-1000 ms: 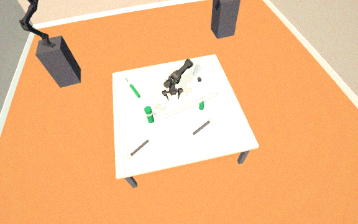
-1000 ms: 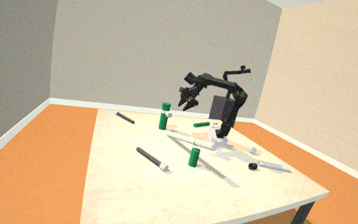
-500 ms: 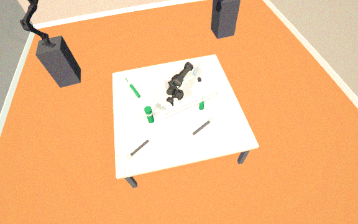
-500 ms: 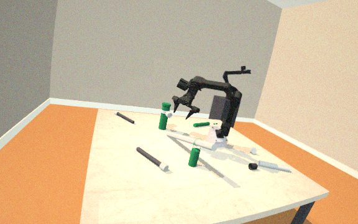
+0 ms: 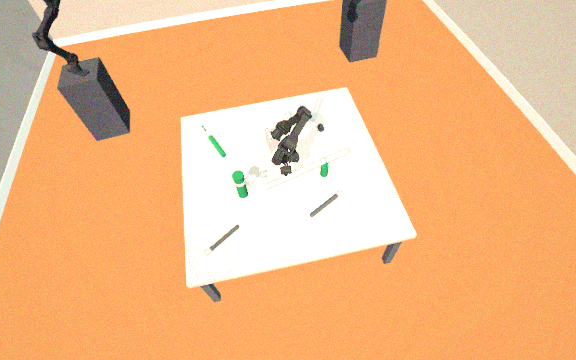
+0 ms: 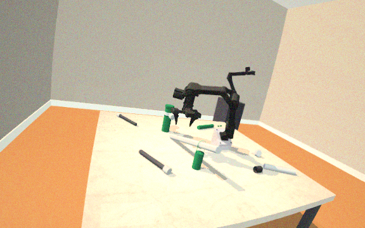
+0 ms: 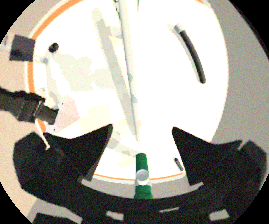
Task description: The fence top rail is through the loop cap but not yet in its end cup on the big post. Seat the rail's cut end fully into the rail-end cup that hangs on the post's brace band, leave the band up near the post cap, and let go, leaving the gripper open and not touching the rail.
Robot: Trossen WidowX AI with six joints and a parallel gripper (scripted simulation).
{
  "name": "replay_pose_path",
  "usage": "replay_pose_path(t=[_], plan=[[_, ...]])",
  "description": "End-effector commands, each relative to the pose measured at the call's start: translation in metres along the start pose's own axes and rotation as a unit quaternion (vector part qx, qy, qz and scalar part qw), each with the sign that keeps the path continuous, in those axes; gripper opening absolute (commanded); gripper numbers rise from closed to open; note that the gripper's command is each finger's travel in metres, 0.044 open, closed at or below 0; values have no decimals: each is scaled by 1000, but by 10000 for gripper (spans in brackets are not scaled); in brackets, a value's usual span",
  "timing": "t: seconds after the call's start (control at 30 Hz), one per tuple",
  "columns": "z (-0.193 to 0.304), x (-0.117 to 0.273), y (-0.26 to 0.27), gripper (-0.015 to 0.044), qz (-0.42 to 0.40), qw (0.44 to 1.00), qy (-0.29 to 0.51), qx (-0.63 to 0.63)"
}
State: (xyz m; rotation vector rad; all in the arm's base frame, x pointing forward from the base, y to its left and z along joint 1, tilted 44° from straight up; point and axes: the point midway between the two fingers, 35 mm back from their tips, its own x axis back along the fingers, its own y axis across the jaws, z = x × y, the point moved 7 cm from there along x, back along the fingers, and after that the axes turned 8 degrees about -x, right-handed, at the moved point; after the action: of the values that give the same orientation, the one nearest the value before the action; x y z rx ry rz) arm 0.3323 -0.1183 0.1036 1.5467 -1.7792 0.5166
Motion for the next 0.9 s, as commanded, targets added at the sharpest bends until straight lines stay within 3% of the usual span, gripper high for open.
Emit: replay_pose_path(t=[0.0, 0.2, 0.4, 0.87], plan=[[1, -9, -4, 440, -24, 998, 6, 58], [1, -9, -4, 440, -24, 998, 6, 58], [1, -42, -3, 440, -24, 998, 5, 58], [1, -60, -2, 440, -24, 998, 5, 58]])
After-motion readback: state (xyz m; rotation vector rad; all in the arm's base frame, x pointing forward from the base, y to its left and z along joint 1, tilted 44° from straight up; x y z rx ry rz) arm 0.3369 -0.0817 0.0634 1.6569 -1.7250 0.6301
